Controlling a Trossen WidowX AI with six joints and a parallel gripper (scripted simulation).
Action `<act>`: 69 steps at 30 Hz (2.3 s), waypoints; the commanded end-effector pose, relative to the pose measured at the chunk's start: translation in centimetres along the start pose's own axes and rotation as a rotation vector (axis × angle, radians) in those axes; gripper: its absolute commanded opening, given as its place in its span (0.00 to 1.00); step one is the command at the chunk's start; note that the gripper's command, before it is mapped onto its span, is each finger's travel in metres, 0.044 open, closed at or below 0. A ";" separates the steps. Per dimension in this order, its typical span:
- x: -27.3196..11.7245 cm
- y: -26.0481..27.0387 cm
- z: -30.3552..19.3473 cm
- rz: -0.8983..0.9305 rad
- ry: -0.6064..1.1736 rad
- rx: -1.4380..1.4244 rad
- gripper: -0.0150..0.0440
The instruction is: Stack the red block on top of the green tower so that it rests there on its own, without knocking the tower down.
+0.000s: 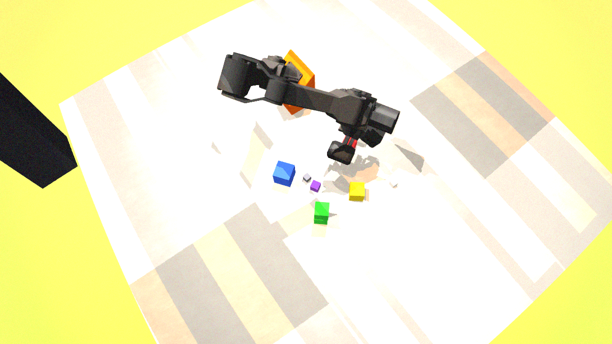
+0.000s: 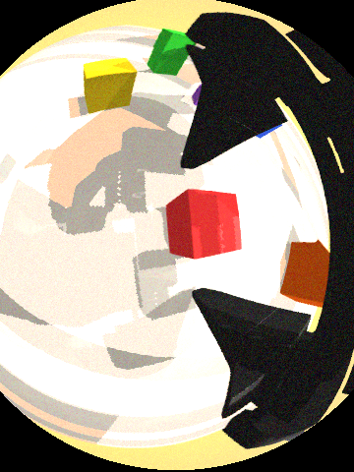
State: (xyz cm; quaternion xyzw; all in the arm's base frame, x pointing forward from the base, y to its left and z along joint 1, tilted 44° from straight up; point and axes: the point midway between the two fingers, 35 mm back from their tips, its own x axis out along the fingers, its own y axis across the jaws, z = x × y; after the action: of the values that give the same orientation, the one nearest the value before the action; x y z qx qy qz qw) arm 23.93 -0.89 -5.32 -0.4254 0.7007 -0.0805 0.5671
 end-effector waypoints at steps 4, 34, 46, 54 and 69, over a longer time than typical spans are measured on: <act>0.1 -0.1 -0.1 -0.005 0.001 -0.005 1.00; -2.2 0.0 0.0 -0.004 0.001 -0.005 0.25; -8.1 0.1 0.0 -0.002 0.000 -0.006 0.25; -11.7 0.1 0.0 -0.001 0.000 -0.006 0.25; -12.1 -1.1 0.6 0.013 -0.006 0.009 0.25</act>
State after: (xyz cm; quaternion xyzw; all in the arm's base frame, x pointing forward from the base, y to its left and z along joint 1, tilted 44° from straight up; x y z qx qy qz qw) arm 24.08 7.14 3.39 -0.4275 0.7003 -0.0795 0.5661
